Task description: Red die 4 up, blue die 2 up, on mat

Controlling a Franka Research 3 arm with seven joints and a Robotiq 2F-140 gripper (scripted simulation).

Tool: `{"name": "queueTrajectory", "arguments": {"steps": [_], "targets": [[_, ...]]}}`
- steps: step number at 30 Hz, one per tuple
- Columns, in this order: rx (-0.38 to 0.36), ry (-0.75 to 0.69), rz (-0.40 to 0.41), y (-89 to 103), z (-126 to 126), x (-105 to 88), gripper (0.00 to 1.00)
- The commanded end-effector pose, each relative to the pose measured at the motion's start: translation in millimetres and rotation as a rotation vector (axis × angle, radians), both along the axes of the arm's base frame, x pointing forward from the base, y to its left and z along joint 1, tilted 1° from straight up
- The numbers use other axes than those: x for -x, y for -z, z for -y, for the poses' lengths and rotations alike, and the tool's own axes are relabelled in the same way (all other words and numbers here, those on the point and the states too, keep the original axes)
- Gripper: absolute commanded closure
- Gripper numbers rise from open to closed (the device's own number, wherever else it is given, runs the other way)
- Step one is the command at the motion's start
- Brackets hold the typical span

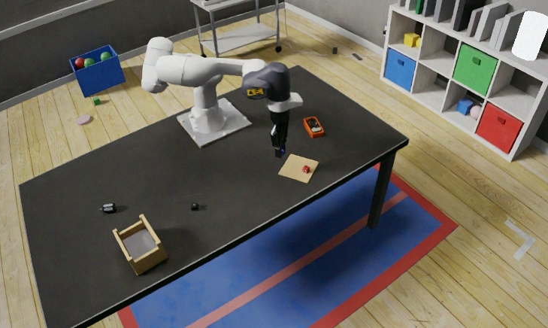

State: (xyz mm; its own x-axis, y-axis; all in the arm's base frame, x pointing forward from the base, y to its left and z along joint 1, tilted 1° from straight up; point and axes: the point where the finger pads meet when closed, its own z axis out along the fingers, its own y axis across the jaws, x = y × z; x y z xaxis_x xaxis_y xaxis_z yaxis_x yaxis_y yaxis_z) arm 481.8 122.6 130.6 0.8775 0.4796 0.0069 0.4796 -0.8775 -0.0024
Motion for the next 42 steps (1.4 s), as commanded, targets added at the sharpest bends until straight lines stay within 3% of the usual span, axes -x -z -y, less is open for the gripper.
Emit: {"name": "queueTrajectory", "arguments": {"steps": [1, 4, 22, 29, 42], "targets": [[-0.008, 0.128, 0.003, -0.9, -47, 4.7, 0.79], [-0.01, 0.12, 0.003, -1.4, -65, 10.4, 0.79], [-0.01, 0.119, 0.003, 2.1, -65, 10.4, 0.79], [-0.01, 0.119, 0.003, 15.4, -65, 10.2, 0.79], [-0.01, 0.119, 0.003, 73.7, -66, 9.2, 0.79]]}}
